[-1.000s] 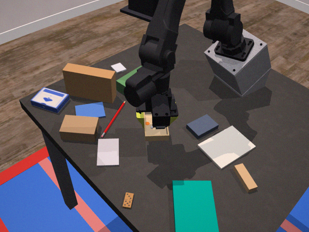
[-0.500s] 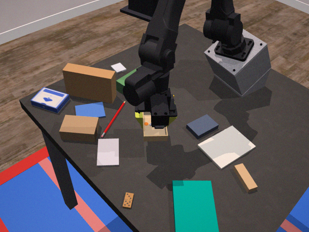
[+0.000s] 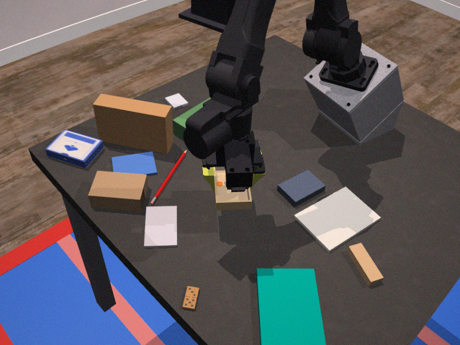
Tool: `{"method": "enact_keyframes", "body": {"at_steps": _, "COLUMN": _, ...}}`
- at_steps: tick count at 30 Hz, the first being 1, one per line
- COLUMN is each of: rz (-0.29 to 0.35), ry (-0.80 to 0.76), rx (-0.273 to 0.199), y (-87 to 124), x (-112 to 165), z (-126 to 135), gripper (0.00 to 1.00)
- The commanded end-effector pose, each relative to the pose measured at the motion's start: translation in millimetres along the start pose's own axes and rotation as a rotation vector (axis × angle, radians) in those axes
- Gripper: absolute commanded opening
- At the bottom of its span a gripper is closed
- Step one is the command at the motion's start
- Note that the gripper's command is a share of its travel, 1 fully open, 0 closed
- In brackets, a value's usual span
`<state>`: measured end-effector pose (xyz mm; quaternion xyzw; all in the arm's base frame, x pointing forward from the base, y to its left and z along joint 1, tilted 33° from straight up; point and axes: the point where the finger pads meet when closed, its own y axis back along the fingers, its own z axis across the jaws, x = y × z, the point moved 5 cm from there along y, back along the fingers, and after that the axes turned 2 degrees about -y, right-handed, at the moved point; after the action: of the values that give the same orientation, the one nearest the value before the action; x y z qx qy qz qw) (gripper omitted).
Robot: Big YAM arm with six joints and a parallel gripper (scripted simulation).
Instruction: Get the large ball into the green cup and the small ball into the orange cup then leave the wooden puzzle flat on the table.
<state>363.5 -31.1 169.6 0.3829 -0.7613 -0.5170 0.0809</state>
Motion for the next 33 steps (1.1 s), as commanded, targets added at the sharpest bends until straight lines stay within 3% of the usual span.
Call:
{"method": "enact_keyframes", "body": {"at_steps": 1, "rz": -0.046, "ry": -0.009, "rx": 0.043, "y": 15, "x": -15, "z": -21, "gripper": 0.69}}
{"method": "enact_keyframes", "body": {"at_steps": 2, "rz": -0.063, "ry": -0.011, "rx": 0.062, "y": 19, "x": -18, "z": -23, "gripper": 0.69}}
{"method": "enact_keyframes", "body": {"at_steps": 5, "rz": -0.049, "ry": -0.009, "rx": 0.048, "y": 17, "x": -17, "z": -21, "gripper": 0.69}}
{"method": "enact_keyframes", "body": {"at_steps": 6, "rz": -0.012, "ry": -0.004, "rx": 0.016, "y": 8, "x": -18, "z": -12, "gripper": 0.69}}
{"method": "enact_keyframes", "body": {"at_steps": 8, "rz": -0.053, "ry": -0.01, "rx": 0.052, "y": 16, "x": -15, "z": -15, "gripper": 0.69}}
{"method": "enact_keyframes", "body": {"at_steps": 17, "rz": -0.038, "ry": -0.001, "rx": 0.037, "y": 10, "x": -7, "z": -4, "gripper": 0.69}}
{"method": "enact_keyframes", "body": {"at_steps": 23, "rz": -0.047, "ry": -0.008, "rx": 0.069, "y": 11, "x": -9, "z": -2, "gripper": 0.69}}
{"method": "enact_keyframes", "body": {"at_steps": 24, "rz": -0.05, "ry": -0.011, "rx": 0.061, "y": 10, "x": -4, "z": -6, "gripper": 0.69}}
{"method": "enact_keyframes", "body": {"at_steps": 25, "rz": -0.01, "ry": -0.007, "rx": 0.032, "y": 5, "x": -10, "z": -6, "gripper": 0.69}}
{"method": "enact_keyframes", "body": {"at_steps": 27, "rz": -0.049, "ry": -0.008, "rx": 0.068, "y": 11, "x": -9, "z": -2, "gripper": 0.69}}
{"method": "enact_keyframes", "body": {"at_steps": 28, "rz": -0.021, "ry": -0.01, "rx": 0.039, "y": 8, "x": -7, "z": -5, "gripper": 0.69}}
{"method": "enact_keyframes", "body": {"at_steps": 29, "rz": -0.034, "ry": -0.004, "rx": 0.037, "y": 10, "x": -11, "z": -18, "gripper": 0.69}}
{"method": "enact_keyframes", "body": {"at_steps": 33, "rz": -0.006, "ry": -0.004, "rx": 0.035, "y": 8, "x": -18, "z": -10, "gripper": 0.69}}
